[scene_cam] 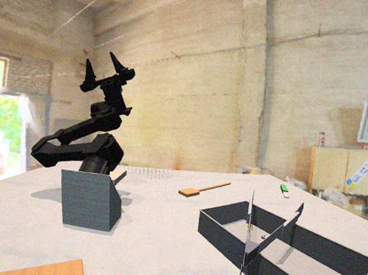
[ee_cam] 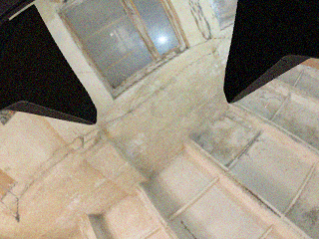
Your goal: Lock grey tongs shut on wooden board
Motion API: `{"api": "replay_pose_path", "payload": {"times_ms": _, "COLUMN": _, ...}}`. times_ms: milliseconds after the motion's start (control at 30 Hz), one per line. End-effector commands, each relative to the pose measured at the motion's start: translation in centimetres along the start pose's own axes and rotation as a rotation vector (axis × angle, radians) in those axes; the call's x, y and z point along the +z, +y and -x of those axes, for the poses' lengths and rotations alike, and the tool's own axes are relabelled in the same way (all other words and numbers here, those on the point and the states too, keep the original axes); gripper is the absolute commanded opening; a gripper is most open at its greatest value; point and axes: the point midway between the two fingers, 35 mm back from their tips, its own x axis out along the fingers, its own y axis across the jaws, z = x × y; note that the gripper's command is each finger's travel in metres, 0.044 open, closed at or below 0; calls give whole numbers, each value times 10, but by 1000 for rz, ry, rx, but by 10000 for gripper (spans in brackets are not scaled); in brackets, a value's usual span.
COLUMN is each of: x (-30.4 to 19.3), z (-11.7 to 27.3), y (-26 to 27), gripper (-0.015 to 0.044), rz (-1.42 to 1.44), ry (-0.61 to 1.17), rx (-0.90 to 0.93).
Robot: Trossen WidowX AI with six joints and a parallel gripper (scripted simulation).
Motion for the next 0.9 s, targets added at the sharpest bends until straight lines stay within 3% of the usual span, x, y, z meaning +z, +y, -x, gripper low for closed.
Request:
{"api": "replay_pose_path", "payload": {"times_ms": 0, "x": 0, "z": 0, "y": 0, "gripper": 426, "rz": 0, "ry": 0, "rx": 0}}
{"api": "replay_pose_path", "payload": {"times_ms": 167, "x": 16, "z": -2, "y": 21, "gripper": 440, "rz": 23, "ry": -55, "rx": 31}}
{"api": "replay_pose_path", "payload": {"times_ms": 433, "x": 33, "z": -2, "y": 111, "gripper": 440, "rz": 221, "ry": -184, "rx": 196}}
{"api": "replay_pose_path", "payload": {"times_ms": 667, "x": 33, "z": 3, "y": 224, "gripper": 440, "rz": 282, "ry": -207, "rx": 502}}
{"api": "replay_pose_path", "payload": {"times_ms": 867, "x": -9, "z": 8, "y": 309, "gripper": 440, "rz": 338, "ry": -76, "rx": 751}}
